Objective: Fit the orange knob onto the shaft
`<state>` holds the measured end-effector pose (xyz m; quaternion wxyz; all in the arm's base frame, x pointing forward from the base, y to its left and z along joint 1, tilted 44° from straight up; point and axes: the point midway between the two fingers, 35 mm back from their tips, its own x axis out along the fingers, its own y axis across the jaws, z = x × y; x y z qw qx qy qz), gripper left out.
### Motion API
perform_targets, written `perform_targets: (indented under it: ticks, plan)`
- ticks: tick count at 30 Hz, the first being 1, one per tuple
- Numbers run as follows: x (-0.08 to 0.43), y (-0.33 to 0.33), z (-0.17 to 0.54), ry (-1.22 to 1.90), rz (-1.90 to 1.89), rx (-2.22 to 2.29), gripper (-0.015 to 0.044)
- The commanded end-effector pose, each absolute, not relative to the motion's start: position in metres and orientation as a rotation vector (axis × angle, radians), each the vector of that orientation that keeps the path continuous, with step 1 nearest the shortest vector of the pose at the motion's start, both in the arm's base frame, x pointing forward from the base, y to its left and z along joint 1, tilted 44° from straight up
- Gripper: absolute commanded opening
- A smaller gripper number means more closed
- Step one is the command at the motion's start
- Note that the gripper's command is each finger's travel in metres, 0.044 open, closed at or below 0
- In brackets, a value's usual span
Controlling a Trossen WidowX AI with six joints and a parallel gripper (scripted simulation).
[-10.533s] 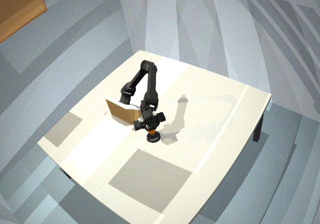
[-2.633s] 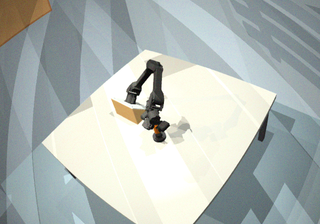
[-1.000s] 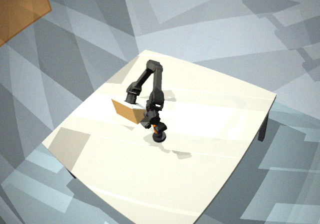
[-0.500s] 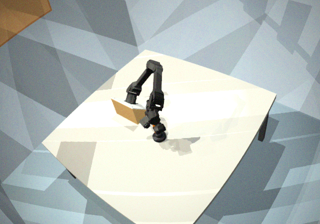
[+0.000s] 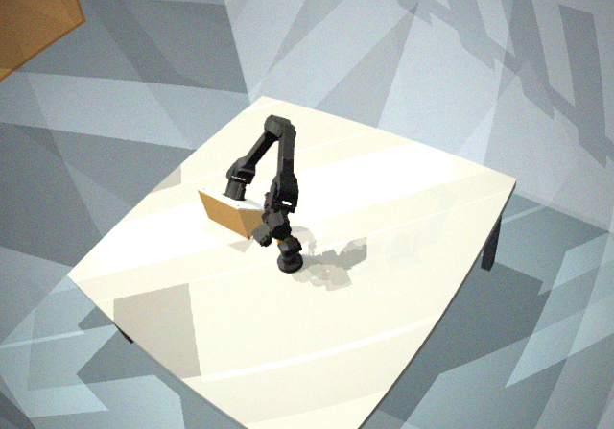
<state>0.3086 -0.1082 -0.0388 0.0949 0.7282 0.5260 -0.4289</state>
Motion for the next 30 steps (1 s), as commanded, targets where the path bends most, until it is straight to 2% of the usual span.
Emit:
perform_targets:
  ticks: [1, 7, 14, 30]
  plan:
    - [0.3094, -0.1091, -0.0383, 1.556, -1.275, 2.163, 0.0000]
    - [0.3102, -0.1118, -0.0357, 1.553, -1.284, 2.168, 0.0000]
    - [0.3113, -0.1124, -0.0365, 1.481, -1.499, 2.284, 0.0000]
    - [0.3086, -0.1084, -0.0383, 1.481, -1.499, 2.284, 0.0000]
